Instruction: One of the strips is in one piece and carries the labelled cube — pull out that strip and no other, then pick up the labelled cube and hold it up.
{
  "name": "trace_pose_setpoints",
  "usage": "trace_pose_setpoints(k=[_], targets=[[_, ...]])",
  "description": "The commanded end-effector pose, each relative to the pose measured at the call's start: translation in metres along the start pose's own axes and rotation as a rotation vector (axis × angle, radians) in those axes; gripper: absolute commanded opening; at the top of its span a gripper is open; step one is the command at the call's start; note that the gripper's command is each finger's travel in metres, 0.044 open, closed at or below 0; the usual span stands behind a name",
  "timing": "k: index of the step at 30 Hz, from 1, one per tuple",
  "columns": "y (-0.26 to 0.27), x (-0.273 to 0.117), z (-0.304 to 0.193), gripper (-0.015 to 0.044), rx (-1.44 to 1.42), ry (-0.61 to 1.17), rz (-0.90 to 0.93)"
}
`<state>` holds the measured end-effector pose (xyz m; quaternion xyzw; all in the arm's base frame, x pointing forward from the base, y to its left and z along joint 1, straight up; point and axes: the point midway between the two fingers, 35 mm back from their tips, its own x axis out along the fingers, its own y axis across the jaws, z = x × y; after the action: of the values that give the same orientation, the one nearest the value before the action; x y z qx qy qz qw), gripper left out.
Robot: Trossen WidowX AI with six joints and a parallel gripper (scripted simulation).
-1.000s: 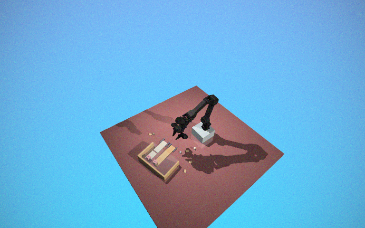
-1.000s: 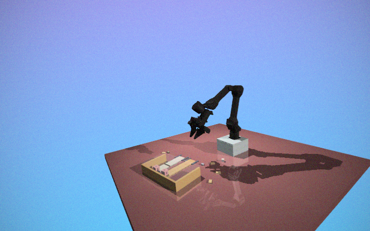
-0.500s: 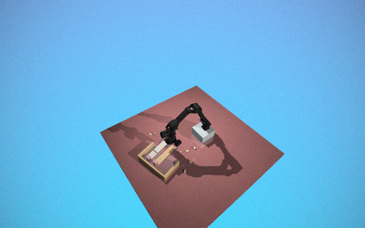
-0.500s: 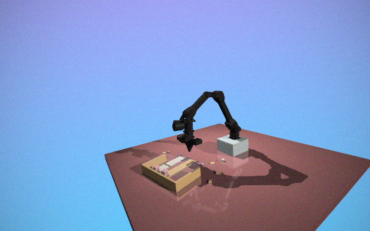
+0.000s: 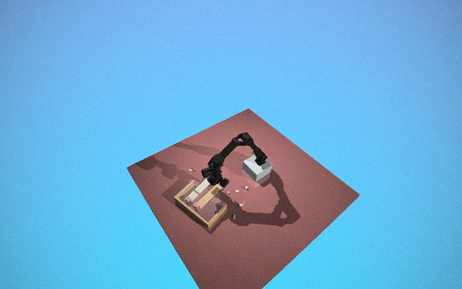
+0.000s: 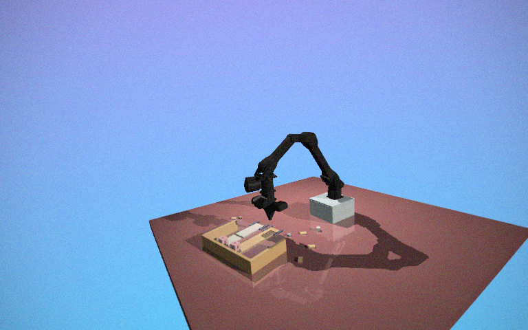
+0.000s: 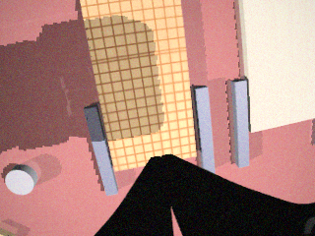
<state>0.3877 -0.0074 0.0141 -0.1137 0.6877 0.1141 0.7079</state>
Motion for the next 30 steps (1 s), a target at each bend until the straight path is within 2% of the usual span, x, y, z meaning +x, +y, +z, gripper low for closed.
trace_pose_setpoints(k=[1,30], targets=[[0.0,0.007,-0.001,0.0,-0.004,0.002,-0.002],[-0.001,0.055,-0.002,0.0,-0.004,0.002,-0.002]])
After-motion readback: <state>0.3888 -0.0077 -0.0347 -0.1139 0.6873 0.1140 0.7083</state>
